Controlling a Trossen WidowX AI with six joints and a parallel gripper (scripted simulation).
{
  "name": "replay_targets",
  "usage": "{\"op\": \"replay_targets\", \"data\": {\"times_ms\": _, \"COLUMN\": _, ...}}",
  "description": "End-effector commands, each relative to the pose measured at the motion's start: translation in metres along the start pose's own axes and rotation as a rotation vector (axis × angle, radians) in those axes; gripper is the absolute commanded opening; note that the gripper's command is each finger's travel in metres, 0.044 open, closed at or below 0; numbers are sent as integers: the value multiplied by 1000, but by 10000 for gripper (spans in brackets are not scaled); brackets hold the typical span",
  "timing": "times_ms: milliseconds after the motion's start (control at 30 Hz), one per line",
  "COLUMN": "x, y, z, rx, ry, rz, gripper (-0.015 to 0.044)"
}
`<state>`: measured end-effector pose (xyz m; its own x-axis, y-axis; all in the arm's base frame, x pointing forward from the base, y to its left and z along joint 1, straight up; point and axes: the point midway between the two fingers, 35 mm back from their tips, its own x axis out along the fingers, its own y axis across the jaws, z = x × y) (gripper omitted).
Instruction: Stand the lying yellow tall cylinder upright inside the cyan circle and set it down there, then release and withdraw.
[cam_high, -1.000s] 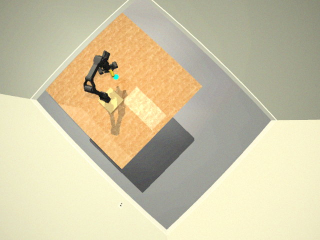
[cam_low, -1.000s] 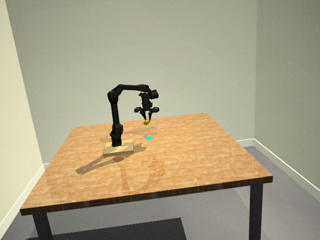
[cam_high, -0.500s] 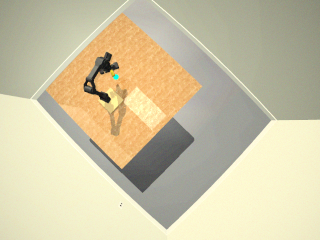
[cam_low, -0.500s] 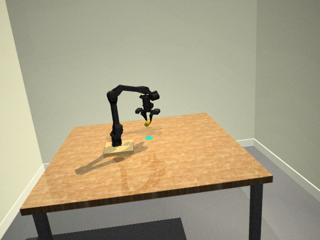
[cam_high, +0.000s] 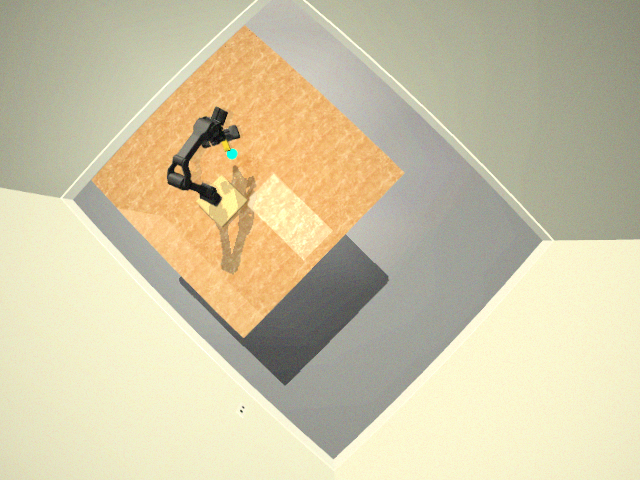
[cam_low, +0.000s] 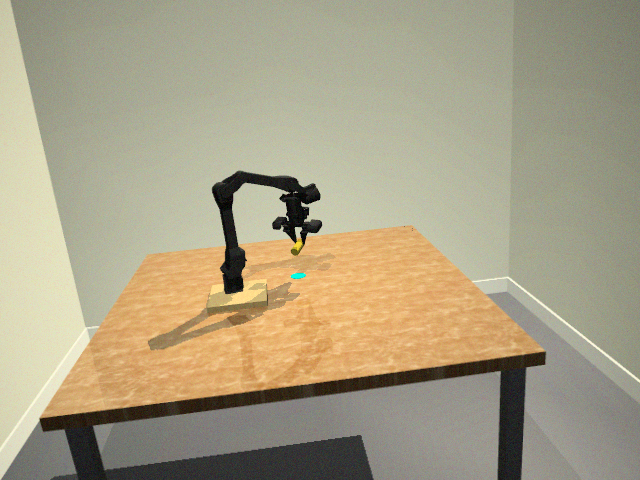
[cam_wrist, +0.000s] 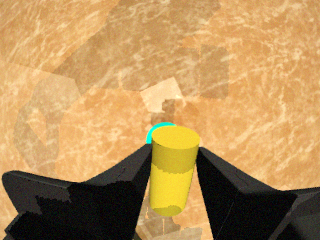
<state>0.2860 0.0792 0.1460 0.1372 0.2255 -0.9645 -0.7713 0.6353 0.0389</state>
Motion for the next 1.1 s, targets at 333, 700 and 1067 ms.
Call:
{"op": "replay_targets", "data": {"times_ms": 333, "x": 7, "y": -4, "z": 1, "rx": 43, "ry": -100, "rz": 19, "gripper": 105}}
{"op": "replay_targets", "data": {"times_ms": 700, "x": 10, "y": -8, "z": 3, "rx": 67, "ry": -180, "rz": 29, "gripper": 105}}
{"op": "replay_targets", "data": {"times_ms": 1067, "x": 13, "y": -12, "z": 5, "rx": 86, "ry": -260, "rz": 38, "gripper": 105}}
